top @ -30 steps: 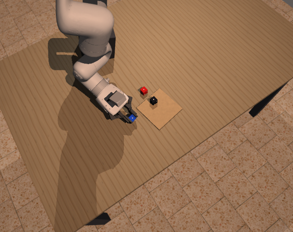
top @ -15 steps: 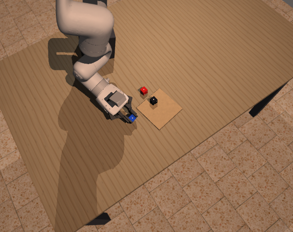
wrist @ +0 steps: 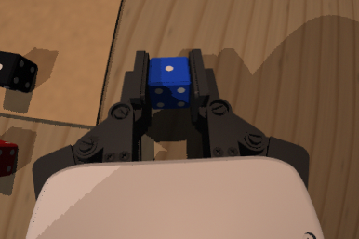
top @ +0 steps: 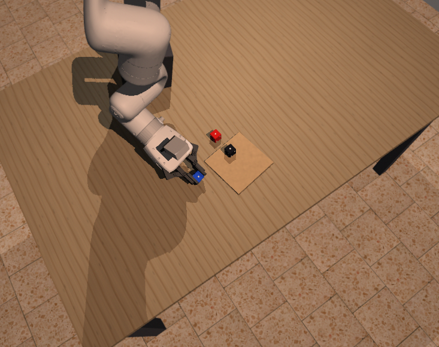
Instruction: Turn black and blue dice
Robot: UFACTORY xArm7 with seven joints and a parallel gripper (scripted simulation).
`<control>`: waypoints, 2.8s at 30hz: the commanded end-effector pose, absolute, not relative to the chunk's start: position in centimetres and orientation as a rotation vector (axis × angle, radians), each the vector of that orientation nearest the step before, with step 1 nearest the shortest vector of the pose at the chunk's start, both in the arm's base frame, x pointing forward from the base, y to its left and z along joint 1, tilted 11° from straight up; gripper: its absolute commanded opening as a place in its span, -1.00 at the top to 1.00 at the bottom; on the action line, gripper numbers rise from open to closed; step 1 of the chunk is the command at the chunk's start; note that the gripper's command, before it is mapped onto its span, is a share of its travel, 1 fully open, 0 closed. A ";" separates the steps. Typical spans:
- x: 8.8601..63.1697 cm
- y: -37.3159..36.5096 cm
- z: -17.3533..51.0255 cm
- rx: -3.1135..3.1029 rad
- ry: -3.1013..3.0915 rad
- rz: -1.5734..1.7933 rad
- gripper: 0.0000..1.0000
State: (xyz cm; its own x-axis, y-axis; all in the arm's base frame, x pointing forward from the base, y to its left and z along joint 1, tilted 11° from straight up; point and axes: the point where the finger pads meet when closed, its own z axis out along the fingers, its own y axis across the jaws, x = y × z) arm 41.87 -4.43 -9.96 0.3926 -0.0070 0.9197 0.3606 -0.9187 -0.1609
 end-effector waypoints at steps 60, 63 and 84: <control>42.0 -4.3 -11.1 -2.321 -0.308 -1.538 0.58; 42.0 -4.3 -11.1 -2.321 -0.308 -1.538 0.58; 42.0 -4.3 -11.1 -2.321 -0.308 -1.538 0.17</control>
State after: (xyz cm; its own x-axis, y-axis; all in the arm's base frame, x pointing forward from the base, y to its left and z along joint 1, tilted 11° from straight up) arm 41.93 -4.20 -11.16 0.3926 -0.0070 0.9197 0.3606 -0.9187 -0.1609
